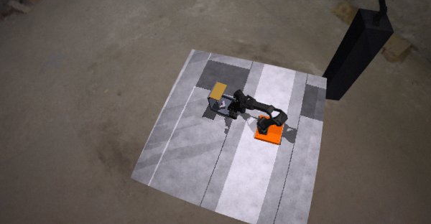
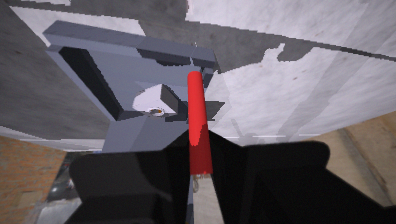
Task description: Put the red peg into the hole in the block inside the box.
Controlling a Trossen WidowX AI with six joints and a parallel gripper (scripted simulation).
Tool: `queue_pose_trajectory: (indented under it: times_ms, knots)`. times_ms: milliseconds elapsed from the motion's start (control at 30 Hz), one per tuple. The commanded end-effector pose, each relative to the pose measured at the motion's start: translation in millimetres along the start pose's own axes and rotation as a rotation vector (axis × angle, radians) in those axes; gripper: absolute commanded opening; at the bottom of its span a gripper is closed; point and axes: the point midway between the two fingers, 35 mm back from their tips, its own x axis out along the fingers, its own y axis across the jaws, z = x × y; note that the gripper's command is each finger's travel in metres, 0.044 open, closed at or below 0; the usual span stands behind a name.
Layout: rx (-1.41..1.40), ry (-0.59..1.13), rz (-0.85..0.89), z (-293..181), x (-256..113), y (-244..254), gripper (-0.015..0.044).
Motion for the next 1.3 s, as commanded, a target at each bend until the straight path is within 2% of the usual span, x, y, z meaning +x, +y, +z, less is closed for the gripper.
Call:
queue_pose_trajectory:
  times_ms: [0, 833, 1267]
  knots:
    - [0.012, 0.004, 0.017, -4.6, 2.6, 8.0, 0.0000]
    - [0.070, 0.006, 0.078, -14.8, 22.4, 48.6, 0.0000]
    - [0.071, 0.008, 0.080, -30.7, 37.6, 54.5, 0.0000]
